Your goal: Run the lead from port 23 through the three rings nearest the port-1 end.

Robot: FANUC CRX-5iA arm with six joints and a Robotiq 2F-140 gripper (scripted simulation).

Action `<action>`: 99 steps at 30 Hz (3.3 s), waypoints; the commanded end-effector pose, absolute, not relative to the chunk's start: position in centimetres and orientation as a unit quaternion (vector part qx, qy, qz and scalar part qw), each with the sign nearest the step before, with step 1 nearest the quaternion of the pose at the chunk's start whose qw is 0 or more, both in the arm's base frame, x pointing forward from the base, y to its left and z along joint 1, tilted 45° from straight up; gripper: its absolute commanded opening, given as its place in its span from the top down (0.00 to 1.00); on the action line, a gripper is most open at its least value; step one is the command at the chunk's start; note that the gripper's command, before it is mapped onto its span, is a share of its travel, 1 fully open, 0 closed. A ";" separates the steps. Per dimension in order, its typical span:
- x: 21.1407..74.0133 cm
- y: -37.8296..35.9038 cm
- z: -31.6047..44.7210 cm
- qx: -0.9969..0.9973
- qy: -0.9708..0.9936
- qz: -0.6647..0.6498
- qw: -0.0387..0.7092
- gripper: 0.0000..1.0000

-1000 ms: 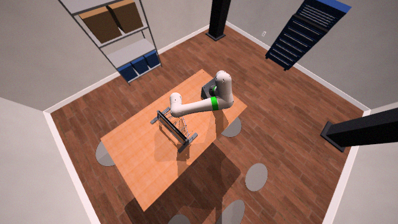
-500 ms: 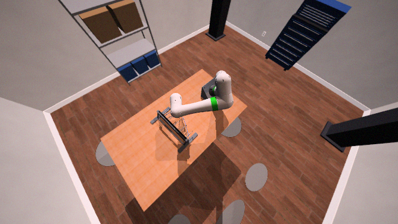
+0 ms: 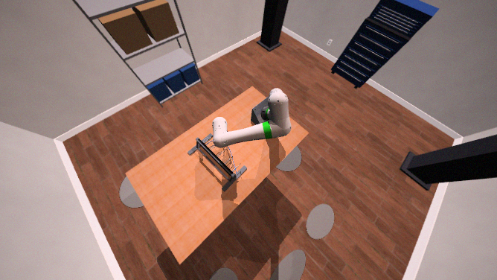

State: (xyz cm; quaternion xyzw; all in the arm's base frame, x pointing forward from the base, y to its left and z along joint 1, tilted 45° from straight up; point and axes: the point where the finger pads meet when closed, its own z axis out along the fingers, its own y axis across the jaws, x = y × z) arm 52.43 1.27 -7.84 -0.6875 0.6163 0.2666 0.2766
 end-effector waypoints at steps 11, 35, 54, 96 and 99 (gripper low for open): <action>52.4 1.4 -8.0 -0.687 0.616 0.266 0.277 0.80; 52.4 1.4 -8.0 -0.687 0.616 0.266 0.277 0.80; 52.4 1.4 -8.0 -0.687 0.616 0.266 0.277 1.00; 52.4 1.4 -8.0 -0.687 0.616 0.266 0.277 1.00; 52.4 1.4 -8.0 -0.687 0.616 0.266 0.277 1.00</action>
